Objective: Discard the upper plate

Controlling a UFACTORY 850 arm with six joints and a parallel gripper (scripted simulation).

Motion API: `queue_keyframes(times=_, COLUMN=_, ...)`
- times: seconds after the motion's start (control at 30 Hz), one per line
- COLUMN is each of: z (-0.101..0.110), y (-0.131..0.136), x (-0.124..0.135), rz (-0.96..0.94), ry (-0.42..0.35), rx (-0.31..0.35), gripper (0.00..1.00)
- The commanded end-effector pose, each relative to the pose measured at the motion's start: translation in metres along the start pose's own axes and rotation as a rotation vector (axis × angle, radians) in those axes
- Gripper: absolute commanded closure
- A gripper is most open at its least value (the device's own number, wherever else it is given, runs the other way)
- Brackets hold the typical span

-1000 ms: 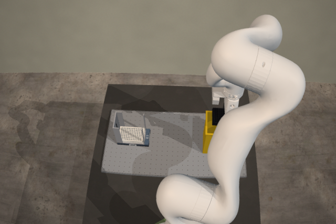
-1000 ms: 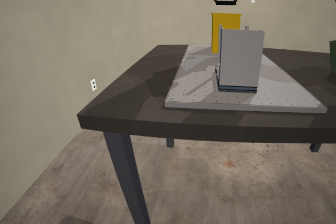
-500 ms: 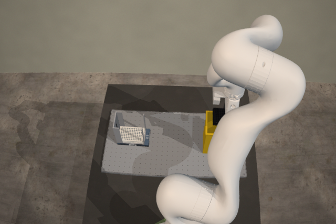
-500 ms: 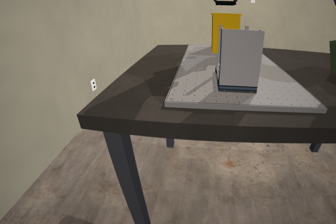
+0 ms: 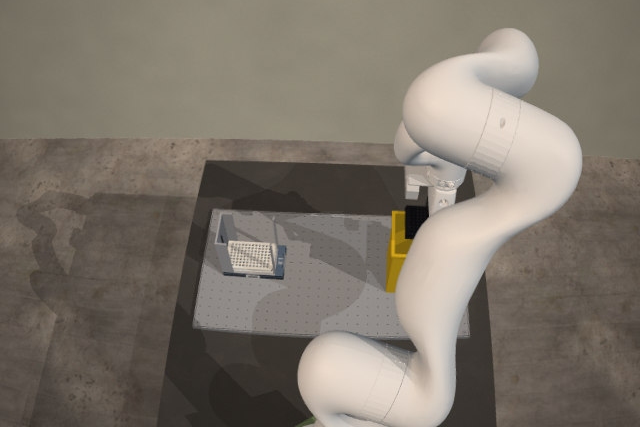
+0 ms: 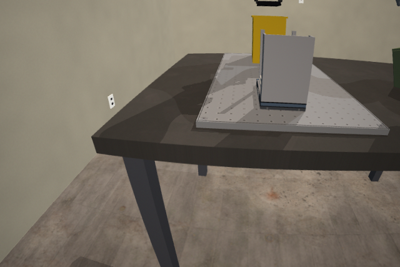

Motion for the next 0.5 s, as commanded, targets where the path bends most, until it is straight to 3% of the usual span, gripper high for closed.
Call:
queue_keyframes(times=0.0, z=0.001, y=0.001, x=0.0, rz=0.0, ry=0.0, rx=0.002, gripper=1.0)
queue_keyframes(times=0.47, z=-0.018, y=0.001, x=0.0, rz=0.0, ry=0.0, rx=0.002, gripper=1.0)
Point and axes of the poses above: the point where the finger pads meet when closed, its own z axis back along the fingers, its own y axis across the jaws, x = y × z, the point moved 1 cm from there along z, back along the fingers, and after that the axes turned 1 degree about z, right-handed, at the moved point
